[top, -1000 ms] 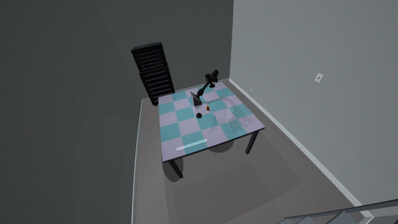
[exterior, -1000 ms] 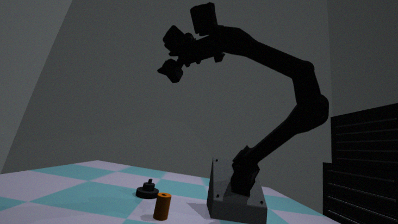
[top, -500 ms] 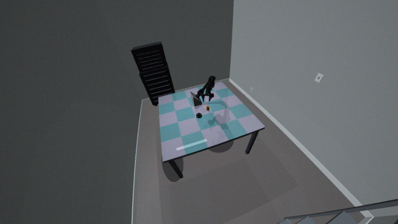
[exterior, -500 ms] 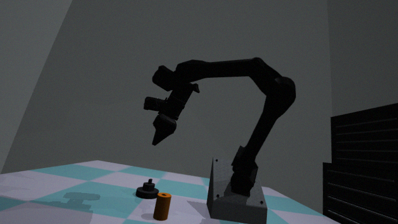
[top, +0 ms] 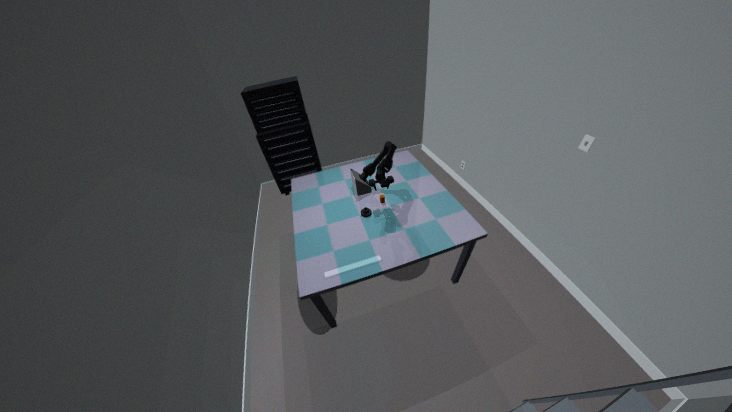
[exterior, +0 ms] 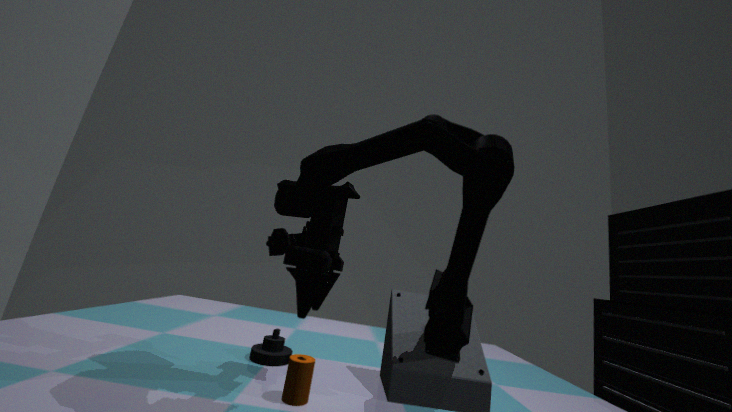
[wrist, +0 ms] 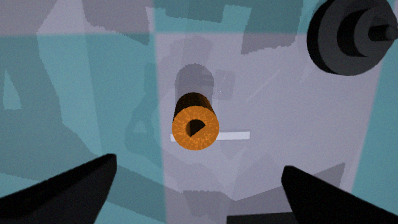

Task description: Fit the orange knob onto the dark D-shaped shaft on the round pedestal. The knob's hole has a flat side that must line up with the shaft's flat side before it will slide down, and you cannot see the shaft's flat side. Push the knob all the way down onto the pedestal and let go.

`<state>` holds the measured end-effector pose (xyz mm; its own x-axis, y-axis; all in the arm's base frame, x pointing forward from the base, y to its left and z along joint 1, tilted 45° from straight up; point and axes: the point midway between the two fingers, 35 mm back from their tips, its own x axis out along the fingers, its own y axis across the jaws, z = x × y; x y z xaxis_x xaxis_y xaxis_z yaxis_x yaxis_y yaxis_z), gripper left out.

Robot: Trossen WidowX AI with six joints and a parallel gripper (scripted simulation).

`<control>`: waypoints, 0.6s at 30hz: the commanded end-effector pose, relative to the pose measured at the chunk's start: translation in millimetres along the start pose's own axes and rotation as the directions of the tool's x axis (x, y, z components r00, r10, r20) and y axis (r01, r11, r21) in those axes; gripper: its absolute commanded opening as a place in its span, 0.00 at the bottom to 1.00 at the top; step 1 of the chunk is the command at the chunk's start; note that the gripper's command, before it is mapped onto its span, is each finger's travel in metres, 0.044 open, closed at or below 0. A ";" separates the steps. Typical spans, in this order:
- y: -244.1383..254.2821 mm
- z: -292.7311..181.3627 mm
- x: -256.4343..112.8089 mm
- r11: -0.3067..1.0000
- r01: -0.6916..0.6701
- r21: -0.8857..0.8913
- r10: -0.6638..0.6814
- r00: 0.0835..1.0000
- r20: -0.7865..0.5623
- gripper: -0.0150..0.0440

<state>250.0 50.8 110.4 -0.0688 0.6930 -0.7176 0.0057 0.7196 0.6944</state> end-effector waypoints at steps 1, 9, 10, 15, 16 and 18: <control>0.2 -4.6 9.6 1.000 -0.009 0.013 0.009 1.000 -0.010 1.00; 0.8 -5.2 41.5 1.000 -0.011 0.012 0.011 1.000 -0.009 1.00; 0.9 -5.1 46.9 1.000 -0.011 0.012 0.011 1.000 -0.009 1.00; 0.9 -5.0 52.7 1.000 -0.011 0.012 0.011 1.000 -0.009 1.00; 0.8 -4.8 54.0 1.000 -0.011 0.012 0.011 1.000 -0.009 1.00; 0.7 -4.4 57.3 1.000 -0.010 0.012 0.010 1.000 -0.009 1.00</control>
<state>243.3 86.4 73.9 -0.0718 0.6976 -0.7128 0.0125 0.7153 0.6987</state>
